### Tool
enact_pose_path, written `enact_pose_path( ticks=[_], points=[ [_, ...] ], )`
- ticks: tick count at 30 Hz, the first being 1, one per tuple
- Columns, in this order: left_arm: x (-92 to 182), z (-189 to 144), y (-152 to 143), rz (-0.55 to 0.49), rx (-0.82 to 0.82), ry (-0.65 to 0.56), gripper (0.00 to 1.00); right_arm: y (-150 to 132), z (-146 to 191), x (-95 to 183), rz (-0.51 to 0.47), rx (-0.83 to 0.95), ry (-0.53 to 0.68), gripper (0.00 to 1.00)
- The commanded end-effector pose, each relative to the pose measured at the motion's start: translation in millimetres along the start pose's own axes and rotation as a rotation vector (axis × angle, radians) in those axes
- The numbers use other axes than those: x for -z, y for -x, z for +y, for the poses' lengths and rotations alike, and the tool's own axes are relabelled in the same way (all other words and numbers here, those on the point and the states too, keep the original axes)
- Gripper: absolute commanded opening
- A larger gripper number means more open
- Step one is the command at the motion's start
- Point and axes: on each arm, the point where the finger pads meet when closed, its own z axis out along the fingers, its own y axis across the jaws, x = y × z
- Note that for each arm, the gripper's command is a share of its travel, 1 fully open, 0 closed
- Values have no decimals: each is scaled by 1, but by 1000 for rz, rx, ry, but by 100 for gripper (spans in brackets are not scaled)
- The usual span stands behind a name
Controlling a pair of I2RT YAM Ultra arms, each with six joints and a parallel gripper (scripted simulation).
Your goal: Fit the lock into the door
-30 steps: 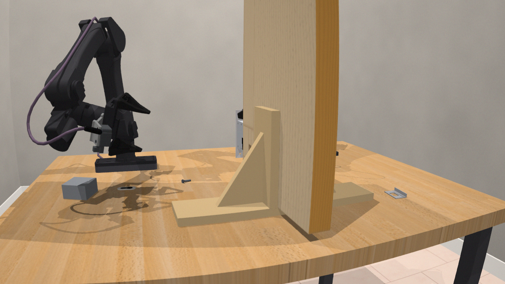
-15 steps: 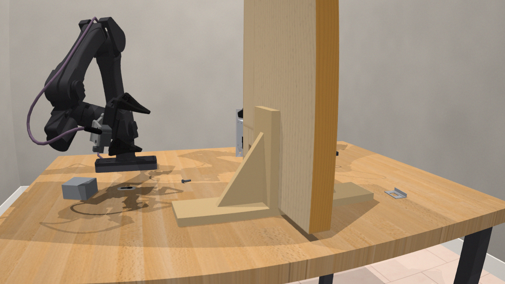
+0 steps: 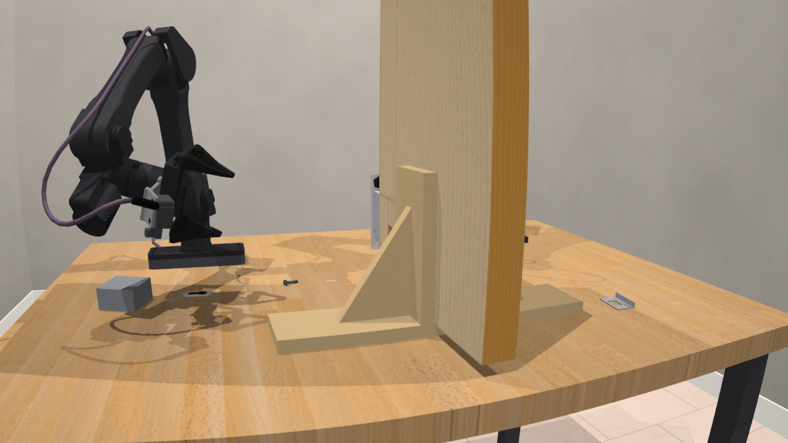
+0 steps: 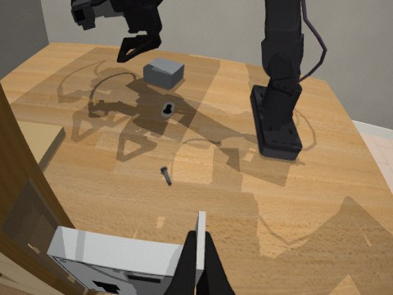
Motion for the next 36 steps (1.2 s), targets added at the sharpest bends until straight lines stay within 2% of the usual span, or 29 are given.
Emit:
enact_pose_path(
  ticks=[1, 36],
  points=[
    [-2, 10, 45, -118, -139, -5, 0, 7, 10, 3, -16, 38, 14, 100],
    [-1, 26, 42, -103, -133, 20, 0, 7, 10, 3, -16, 38, 14, 100]
  ],
)
